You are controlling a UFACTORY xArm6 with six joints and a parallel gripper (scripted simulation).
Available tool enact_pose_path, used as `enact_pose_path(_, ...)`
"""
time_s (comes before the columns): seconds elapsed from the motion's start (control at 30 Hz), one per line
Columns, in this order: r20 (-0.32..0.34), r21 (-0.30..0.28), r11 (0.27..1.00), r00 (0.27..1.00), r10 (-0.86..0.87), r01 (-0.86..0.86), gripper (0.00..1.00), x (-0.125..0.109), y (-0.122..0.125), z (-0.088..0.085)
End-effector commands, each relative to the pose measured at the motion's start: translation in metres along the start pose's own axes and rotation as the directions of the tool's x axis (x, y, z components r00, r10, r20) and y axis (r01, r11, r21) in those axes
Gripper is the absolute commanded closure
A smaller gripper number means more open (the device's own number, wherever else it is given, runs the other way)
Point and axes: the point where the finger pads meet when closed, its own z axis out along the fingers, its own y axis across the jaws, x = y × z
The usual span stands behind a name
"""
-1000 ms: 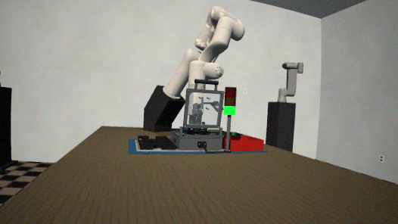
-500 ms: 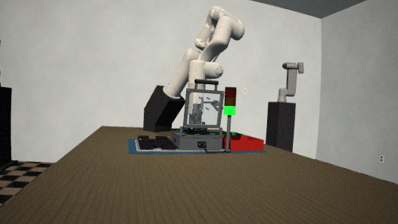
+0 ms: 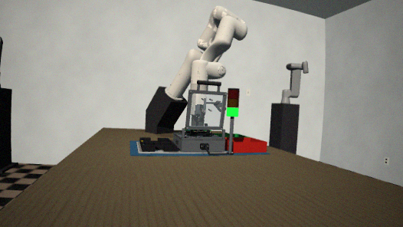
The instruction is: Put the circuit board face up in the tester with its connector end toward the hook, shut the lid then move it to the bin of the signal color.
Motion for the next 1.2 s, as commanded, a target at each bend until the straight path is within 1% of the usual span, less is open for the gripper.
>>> enact_pose_path(0.0,0.0,-0.003,1.0,1.0,0.0,0.0,0.21,0.0,0.0012,-0.0014)
enact_pose_path(1.17,0.0,-0.003,1.0,1.0,0.0,0.0,0.21,0.0,0.0012,-0.0093)
